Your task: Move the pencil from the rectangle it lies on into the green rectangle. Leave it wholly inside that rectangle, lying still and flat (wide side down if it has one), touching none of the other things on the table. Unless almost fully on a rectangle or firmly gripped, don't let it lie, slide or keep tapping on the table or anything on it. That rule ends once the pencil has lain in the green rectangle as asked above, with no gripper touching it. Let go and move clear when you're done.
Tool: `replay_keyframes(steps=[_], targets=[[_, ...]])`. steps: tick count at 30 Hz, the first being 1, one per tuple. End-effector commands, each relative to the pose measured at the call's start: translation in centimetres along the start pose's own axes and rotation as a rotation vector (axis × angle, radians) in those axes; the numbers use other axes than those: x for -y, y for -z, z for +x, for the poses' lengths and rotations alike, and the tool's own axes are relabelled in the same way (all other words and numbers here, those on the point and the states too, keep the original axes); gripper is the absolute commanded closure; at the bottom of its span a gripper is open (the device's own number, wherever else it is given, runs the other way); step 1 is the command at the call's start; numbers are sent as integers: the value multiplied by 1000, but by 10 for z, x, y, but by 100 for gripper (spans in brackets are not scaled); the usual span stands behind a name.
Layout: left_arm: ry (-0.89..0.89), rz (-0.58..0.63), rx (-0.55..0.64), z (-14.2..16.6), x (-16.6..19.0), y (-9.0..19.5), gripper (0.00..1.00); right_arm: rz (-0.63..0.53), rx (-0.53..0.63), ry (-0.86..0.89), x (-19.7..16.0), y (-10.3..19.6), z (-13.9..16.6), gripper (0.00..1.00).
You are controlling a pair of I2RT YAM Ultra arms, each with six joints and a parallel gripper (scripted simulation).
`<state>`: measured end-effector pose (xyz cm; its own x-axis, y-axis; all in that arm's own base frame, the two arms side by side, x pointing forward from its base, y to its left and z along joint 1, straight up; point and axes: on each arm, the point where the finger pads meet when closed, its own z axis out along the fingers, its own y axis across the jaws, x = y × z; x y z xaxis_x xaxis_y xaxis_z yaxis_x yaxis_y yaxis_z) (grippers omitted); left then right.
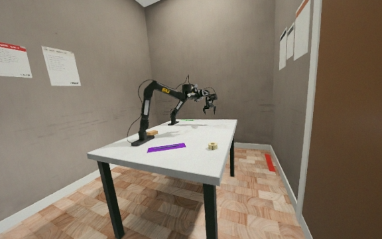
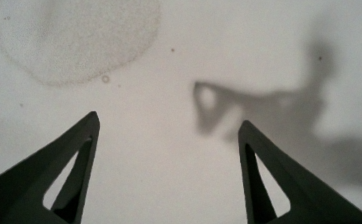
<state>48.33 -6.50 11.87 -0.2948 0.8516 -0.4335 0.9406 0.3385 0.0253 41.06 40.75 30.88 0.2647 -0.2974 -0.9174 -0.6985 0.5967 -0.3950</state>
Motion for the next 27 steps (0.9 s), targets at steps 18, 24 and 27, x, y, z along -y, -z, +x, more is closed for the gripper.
replay_keyframes(steps=[18,24,27], targets=[[-9,-19,9,-4,-2,7,0,8,18,2,4,2,-8,0],[-9,-19,9,-4,-2,7,0,64,-72,-78,10,18,12,0],[-9,-19,9,-4,-2,7,0,111,-166,-152,14,44,35,0]])
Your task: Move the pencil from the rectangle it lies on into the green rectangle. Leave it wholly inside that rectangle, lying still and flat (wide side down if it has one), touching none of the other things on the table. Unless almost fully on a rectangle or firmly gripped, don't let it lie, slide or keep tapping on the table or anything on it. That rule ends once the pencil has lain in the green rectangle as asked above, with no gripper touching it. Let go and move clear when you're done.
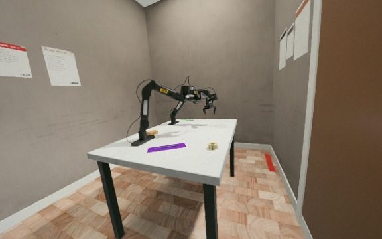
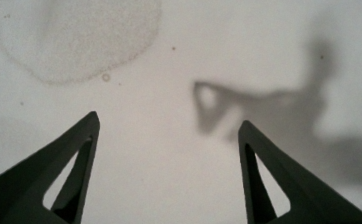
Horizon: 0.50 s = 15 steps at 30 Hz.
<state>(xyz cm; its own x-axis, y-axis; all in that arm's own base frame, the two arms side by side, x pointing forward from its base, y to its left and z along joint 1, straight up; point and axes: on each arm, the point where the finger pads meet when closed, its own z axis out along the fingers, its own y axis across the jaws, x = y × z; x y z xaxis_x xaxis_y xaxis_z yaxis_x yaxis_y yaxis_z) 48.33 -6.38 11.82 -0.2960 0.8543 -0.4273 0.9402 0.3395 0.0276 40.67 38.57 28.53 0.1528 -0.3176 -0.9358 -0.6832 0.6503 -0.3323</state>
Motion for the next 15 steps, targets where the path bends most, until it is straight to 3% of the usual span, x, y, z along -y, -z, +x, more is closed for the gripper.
replay_keyframes(steps=[1,5,7,15], targets=[[-9,-16,16,-6,-1,7,0,84,-111,-108,17,35,19,0],[-9,-16,16,-6,-1,7,0,152,-254,-214,23,87,56,0],[-9,-16,16,-6,-1,7,0,152,-254,-214,23,87,56,0],[-9,-77,20,-18,-9,6,0,259,-489,-391,33,177,115,0]])
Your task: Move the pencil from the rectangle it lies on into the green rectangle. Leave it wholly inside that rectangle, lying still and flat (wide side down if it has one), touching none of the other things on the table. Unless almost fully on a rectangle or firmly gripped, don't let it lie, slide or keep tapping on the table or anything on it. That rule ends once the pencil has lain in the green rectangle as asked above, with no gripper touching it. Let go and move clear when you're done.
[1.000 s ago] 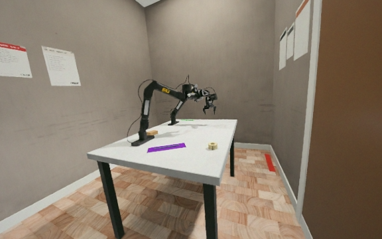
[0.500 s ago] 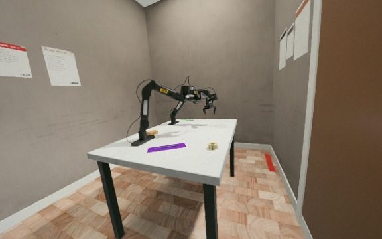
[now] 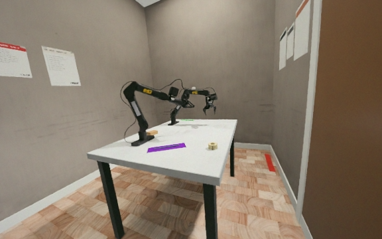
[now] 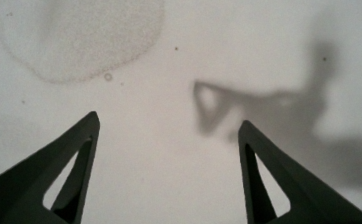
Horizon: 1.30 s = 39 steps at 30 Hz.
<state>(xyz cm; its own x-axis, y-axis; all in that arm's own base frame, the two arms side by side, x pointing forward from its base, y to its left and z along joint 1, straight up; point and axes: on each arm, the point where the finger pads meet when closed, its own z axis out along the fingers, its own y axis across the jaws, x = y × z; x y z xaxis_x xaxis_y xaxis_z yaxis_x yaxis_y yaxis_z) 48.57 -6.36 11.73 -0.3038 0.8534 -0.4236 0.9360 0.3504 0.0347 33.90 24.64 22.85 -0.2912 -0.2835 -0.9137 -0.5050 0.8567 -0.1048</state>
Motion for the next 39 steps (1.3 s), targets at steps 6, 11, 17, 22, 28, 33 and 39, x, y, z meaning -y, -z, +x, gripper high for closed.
replay_keyframes(steps=[6,11,17,22,28,33,39], targets=[[-38,-218,89,-81,-7,-4,0,117,-292,-205,49,65,79,0],[-63,-285,160,-131,14,-11,0,149,-343,-262,65,84,94,0],[-103,-340,301,-206,73,-16,0,199,-441,-329,87,109,127,0],[-117,-357,449,-258,135,-13,0,244,-506,-394,106,129,148,0],[-110,-354,575,-289,181,-4,0,270,-554,-436,117,141,163,0],[-93,-317,736,-317,245,12,0,306,-617,-489,132,155,183,0],[-63,-242,900,-332,313,34,0,348,-668,-541,148,170,199,0]])
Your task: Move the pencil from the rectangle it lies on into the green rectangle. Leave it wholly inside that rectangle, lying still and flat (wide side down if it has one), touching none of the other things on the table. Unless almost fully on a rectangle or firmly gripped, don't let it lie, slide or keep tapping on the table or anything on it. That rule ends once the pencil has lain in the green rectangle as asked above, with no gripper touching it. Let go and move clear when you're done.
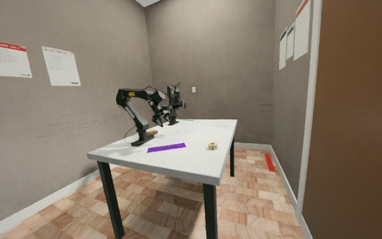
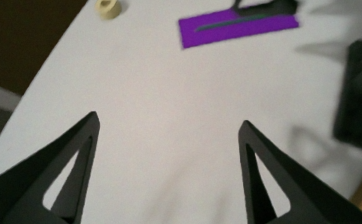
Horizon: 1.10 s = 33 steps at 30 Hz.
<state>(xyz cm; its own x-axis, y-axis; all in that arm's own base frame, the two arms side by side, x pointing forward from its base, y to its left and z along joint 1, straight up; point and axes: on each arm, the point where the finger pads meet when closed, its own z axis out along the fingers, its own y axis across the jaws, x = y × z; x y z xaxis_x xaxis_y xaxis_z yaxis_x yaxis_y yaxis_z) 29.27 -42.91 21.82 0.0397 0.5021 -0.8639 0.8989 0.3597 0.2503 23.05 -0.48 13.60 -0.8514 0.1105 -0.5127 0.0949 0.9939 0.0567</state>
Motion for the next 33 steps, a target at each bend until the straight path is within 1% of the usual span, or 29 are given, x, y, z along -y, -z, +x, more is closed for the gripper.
replay_keyframes(steps=[1,2,4,9,12,14,17,25,26,27,28,31,32,33], targets=[[77,-96,256,-65,5,21,0,-5,-62,6,11,-1,16,0],[91,-85,284,-70,14,26,0,1,-79,-3,15,-2,18,0],[91,-85,284,-70,14,26,0,1,-79,-3,15,-2,18,0],[148,-16,391,-87,63,48,0,36,-109,-55,36,-3,22,0],[156,14,409,-88,80,56,0,49,-120,-79,44,-4,24,0],[140,37,392,-83,89,56,0,54,-122,-98,46,-4,24,0],[140,31,399,-87,85,57,0,57,-105,-98,47,-4,20,0],[140,31,399,-87,85,57,0,60,-104,-98,47,-3,20,0],[140,31,399,-87,85,57,0,52,-115,-82,46,-3,23,11],[149,22,410,-89,83,58,0,47,-103,-64,46,-4,19,23],[150,19,395,-85,81,57,0,41,-101,-43,45,-5,18,34],[145,36,383,-79,90,60,0,9,-102,53,46,-13,18,68],[143,44,384,-78,93,64,0,-3,-105,91,48,-15,19,71],[142,48,384,-77,94,67,0,-16,-110,127,50,-19,19,71]])
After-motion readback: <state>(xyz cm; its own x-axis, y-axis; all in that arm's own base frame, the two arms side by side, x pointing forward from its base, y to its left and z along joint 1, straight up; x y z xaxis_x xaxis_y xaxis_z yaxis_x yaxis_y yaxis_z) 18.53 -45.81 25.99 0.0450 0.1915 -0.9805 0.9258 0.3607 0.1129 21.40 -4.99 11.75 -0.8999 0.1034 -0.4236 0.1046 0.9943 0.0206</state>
